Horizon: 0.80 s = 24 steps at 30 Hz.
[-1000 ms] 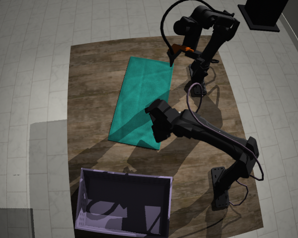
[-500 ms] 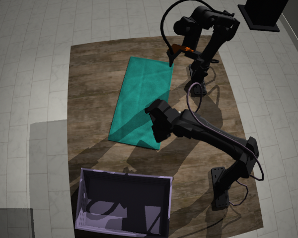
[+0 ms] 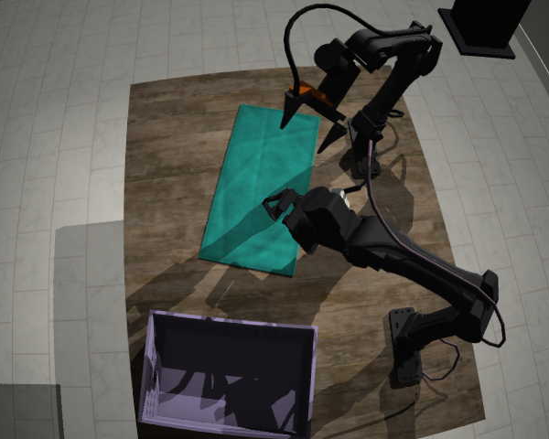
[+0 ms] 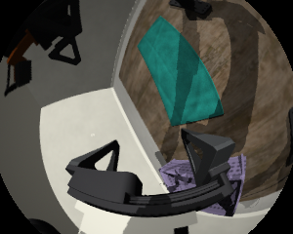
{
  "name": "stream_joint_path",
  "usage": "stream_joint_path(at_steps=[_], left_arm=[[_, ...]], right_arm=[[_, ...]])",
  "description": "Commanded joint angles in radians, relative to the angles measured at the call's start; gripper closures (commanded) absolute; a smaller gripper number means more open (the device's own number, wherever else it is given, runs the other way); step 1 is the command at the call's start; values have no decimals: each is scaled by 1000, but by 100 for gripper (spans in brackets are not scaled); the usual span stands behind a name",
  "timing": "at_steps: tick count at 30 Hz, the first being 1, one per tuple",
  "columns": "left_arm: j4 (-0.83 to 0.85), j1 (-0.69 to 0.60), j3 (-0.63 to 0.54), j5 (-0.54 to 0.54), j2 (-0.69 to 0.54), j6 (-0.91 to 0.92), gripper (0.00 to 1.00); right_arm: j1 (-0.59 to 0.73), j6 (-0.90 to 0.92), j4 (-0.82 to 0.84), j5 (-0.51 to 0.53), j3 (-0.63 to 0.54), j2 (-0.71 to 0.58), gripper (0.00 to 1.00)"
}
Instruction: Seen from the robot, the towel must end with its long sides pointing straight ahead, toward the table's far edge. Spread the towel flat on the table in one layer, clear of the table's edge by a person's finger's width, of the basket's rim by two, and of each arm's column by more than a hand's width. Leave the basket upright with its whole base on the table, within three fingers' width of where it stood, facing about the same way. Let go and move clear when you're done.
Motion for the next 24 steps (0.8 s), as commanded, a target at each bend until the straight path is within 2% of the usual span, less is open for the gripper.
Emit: stream_joint_path(at_steps=[1, 7, 10, 11, 13, 15, 16, 18, 19, 20, 22, 24], left_arm=[[57, -3, -18, -6, -33, -146, 0], [148, 7, -61, -5, -135, -441, 0], [212, -5, -108, -35, -157, -527, 0], [220, 3, -105, -25, -189, -607, 0], [267, 2, -137, -31, -212, -694, 0], [291, -7, -154, -52, -218, -717, 0], [298, 2, -152, -40, -251, -797, 0], [298, 2, -152, -40, -251, -797, 0], [349, -1, -185, -51, -274, -892, 0], [360, -5, -192, -59, -277, -901, 0], [382, 8, -200, -43, -324, -1023, 0], [427, -1, -232, -63, -337, -1084, 0]], right_arm=[[0, 34, 151, 34, -18, -28, 0], [-10, 109, 471, 96, -162, -79, 0], [3, 119, 542, 121, -207, -90, 0], [-27, 141, 622, 130, -232, -107, 0], [-2, 159, 701, 153, -283, -122, 0], [5, 160, 737, 167, -301, -86, 0], [-23, 186, 816, 174, -333, -147, 0], [-23, 186, 816, 174, -333, -147, 0], [0, 202, 903, 200, -381, -154, 0], [3, 202, 918, 206, -387, -136, 0], [-3, 205, 929, 372, -399, -123, 0], [-167, 188, 947, 238, -386, -133, 0]])
